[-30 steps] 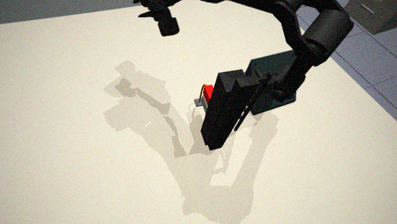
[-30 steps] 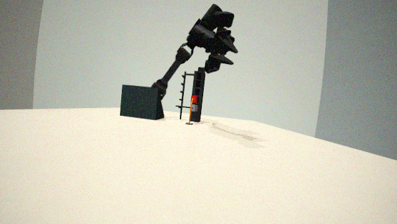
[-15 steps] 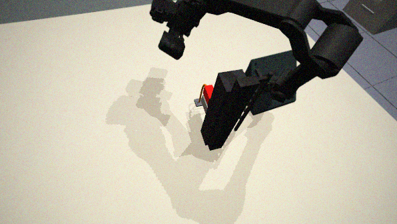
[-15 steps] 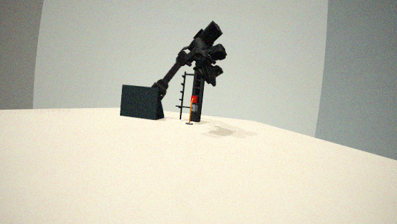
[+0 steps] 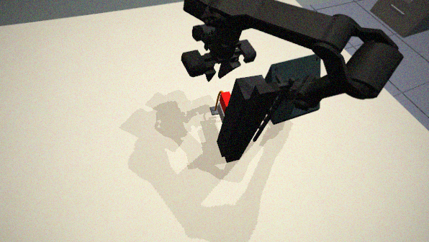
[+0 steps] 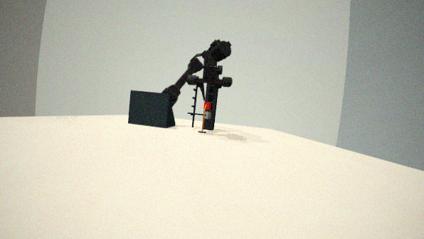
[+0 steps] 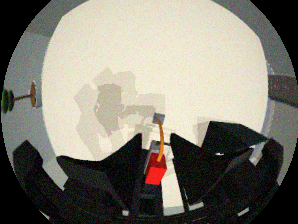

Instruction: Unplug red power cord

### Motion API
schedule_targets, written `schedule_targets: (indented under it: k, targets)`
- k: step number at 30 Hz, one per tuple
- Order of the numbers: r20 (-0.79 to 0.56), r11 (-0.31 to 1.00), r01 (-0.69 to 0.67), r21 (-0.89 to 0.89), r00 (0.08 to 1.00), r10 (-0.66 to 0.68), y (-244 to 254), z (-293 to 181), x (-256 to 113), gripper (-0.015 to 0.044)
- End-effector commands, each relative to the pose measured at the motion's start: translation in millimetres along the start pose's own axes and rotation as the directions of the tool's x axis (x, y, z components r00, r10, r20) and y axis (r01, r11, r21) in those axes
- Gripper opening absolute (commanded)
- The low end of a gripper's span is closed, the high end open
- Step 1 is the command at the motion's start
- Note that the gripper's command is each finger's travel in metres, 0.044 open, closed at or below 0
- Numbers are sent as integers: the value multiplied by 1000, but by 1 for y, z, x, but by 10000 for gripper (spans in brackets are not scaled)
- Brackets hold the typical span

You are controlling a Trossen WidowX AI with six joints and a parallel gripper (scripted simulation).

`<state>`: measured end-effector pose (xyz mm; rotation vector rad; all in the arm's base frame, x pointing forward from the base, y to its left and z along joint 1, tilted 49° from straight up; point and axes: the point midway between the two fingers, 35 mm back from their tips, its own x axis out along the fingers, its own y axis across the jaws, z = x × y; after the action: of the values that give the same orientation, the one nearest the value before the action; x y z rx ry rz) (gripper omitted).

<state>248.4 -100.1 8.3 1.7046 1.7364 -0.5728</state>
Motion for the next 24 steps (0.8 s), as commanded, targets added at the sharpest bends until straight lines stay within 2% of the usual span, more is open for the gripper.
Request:
schedule_targets:
  k: [1, 24]
  targets:
    - [-58, 980, 71, 187, 996, -61, -11, -24, -2, 160]
    - [-58, 980, 71, 187, 996, -61, -6, -41, -3, 160]
